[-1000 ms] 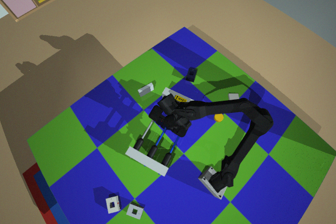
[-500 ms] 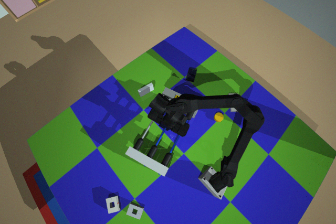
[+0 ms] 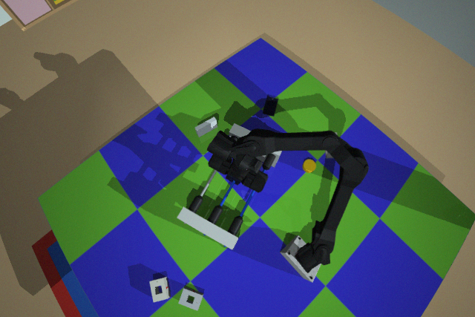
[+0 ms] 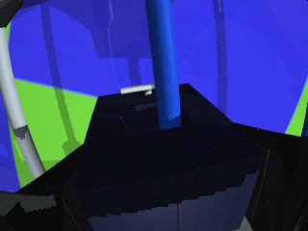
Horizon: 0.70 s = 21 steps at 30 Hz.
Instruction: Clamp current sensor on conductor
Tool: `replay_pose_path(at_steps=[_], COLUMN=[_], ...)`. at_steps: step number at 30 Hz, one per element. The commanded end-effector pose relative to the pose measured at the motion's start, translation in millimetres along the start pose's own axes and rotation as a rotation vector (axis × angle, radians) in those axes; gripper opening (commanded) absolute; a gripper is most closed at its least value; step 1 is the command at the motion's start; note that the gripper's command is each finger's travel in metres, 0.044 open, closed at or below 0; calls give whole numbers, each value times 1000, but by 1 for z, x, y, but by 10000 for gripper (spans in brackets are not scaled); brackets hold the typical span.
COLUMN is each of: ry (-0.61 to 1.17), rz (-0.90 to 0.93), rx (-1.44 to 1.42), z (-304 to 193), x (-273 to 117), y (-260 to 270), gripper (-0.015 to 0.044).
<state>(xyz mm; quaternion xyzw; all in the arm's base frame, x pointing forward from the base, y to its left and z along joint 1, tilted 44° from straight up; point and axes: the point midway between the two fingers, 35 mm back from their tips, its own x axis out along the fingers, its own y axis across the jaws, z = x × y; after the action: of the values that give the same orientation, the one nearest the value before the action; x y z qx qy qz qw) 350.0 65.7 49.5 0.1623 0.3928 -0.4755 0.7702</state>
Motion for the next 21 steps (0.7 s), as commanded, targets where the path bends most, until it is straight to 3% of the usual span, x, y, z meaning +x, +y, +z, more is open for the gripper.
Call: replay_pose_path(at_steps=[1,5,21], ry=[2,-2,0], rz=[-94,-172,-172], rx=[5,6,3], z=[-1,-1,0], x=[2,1,9], y=[-1,-3,-5], gripper=[0,0,0])
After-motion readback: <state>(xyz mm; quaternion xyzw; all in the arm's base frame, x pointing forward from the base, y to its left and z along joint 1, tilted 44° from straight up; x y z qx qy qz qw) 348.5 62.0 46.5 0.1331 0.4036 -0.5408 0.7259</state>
